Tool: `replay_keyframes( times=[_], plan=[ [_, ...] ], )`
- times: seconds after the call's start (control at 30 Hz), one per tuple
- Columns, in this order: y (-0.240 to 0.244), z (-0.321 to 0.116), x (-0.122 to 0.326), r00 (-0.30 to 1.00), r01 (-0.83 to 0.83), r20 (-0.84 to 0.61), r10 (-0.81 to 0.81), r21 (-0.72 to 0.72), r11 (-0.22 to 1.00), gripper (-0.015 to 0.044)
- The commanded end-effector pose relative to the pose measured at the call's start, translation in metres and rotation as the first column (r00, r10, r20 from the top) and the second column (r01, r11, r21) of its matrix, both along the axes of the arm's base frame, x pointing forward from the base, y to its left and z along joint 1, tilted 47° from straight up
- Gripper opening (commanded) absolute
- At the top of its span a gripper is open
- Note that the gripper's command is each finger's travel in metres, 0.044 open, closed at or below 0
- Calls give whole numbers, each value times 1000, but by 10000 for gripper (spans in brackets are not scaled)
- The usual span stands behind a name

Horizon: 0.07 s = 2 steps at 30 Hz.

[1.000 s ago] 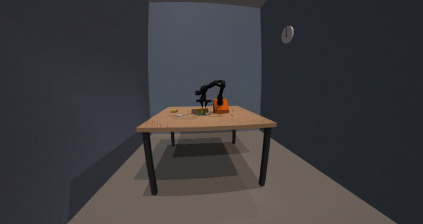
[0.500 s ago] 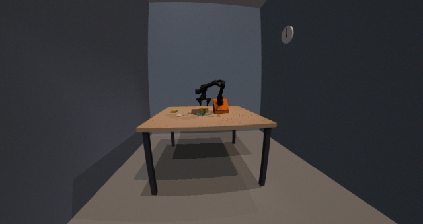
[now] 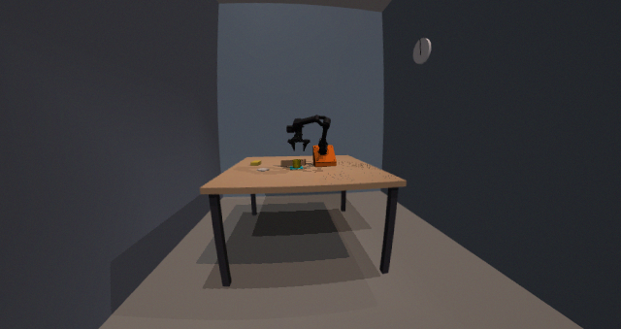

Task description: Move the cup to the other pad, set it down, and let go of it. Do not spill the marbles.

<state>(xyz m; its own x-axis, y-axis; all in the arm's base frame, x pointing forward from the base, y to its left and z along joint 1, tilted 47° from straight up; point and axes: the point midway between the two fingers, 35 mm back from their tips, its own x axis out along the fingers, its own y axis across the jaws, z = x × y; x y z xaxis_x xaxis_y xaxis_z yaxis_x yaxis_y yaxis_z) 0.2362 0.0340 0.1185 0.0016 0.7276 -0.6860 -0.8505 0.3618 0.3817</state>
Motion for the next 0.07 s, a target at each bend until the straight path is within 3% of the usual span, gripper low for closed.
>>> replay_keyframes(
  times=[0.0, 0.03],
  plan=[
    [0, 0, 0, 1000, 1, -1, -1, 0, 1000, 440],
    [0, 0, 0, 1000, 1, -1, -1, 0, 1000, 440]
  ],
)
